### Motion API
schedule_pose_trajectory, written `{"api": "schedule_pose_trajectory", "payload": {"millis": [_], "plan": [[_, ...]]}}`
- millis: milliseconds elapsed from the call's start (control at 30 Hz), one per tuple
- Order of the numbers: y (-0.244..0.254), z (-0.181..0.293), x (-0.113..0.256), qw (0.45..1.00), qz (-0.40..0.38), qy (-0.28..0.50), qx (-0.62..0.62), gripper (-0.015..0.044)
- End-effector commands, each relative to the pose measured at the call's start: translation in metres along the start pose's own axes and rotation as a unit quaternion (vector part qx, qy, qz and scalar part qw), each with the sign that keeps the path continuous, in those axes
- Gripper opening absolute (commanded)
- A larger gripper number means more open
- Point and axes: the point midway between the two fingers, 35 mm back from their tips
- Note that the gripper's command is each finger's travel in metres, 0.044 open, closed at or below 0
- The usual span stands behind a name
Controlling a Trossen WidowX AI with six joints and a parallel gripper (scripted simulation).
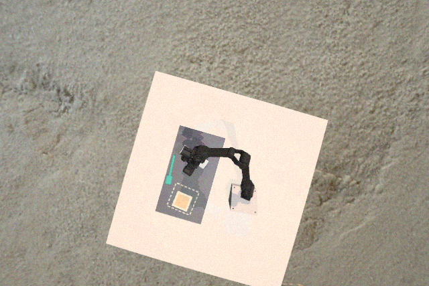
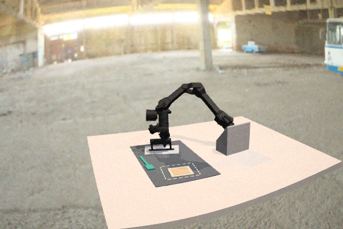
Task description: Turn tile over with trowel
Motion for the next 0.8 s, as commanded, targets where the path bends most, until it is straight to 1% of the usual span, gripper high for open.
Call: {"api": "schedule_pose_trajectory", "payload": {"millis": [0,300,567,767], "plan": [[-0.009,0.001,0.011,0.999,-0.029,0.021,0.038,0.0000],[-0.038,0.021,0.035,0.982,-0.117,0.085,0.123,0.0000],[-0.060,0.040,0.065,0.955,-0.209,0.111,0.179,0.0000],[-0.062,0.041,0.068,0.952,-0.217,0.112,0.183,0.0000]]}}
Point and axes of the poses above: the point midway between the two fingers, 35 mm back from their tips, its own x axis back along the fingers, its own y axis across the jaws, z = x × y, and after that the axes turned 10 degrees about x, right-handed
